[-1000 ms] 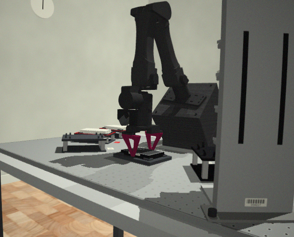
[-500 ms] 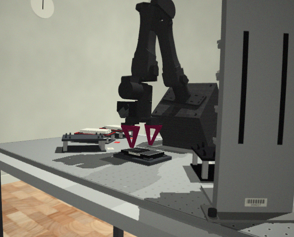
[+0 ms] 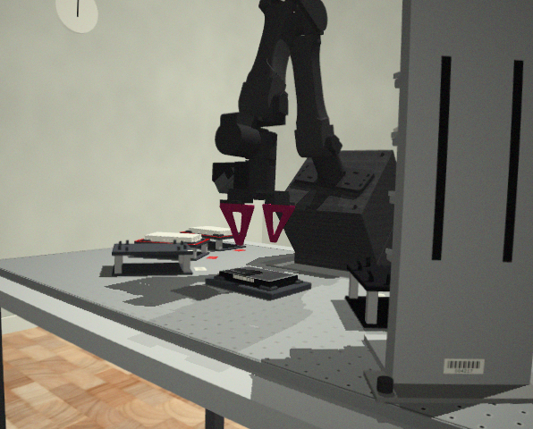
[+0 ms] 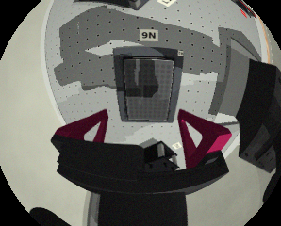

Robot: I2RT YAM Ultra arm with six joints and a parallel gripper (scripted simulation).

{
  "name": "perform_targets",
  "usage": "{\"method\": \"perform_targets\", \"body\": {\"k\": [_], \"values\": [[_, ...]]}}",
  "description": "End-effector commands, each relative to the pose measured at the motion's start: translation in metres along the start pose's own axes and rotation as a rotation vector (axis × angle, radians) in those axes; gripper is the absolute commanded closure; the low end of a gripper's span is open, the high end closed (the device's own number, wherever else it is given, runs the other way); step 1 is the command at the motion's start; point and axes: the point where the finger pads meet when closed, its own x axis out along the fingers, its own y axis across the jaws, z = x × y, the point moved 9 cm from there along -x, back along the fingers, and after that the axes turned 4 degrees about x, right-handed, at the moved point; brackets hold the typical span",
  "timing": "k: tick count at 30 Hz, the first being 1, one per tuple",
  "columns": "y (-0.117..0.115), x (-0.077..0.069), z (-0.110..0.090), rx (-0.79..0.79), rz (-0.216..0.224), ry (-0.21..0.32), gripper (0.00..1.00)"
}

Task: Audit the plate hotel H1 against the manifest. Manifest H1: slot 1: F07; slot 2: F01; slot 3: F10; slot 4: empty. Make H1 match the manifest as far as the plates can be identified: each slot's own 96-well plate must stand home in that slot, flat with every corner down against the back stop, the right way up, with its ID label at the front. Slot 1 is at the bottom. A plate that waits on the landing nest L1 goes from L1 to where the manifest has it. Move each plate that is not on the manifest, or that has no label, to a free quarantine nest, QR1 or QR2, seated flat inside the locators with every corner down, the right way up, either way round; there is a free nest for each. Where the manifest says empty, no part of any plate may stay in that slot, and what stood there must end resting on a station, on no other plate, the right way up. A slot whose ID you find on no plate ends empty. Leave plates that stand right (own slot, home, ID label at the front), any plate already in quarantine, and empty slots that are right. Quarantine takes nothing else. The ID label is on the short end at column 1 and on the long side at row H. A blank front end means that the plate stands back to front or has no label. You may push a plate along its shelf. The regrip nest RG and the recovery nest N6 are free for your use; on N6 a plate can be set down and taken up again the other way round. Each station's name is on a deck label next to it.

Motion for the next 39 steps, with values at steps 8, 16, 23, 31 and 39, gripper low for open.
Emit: {"method": "perform_targets", "body": {"k": [8, 16, 23, 31, 39], "values": [[-0.003, -0.0019, 0.0008, -0.14, -0.022, -0.006, 0.0], [-0.003, -0.0019, 0.0009, -0.28, -0.022, -0.005, 0.0], [-0.003, -0.0019, 0.0008, -0.4, -0.023, -0.003, 0.0], [-0.003, -0.0019, 0.0009, -0.56, -0.023, -0.002, 0.0], [-0.003, -0.0019, 0.0008, -0.68, -0.023, 0.0, 0.0]]}}
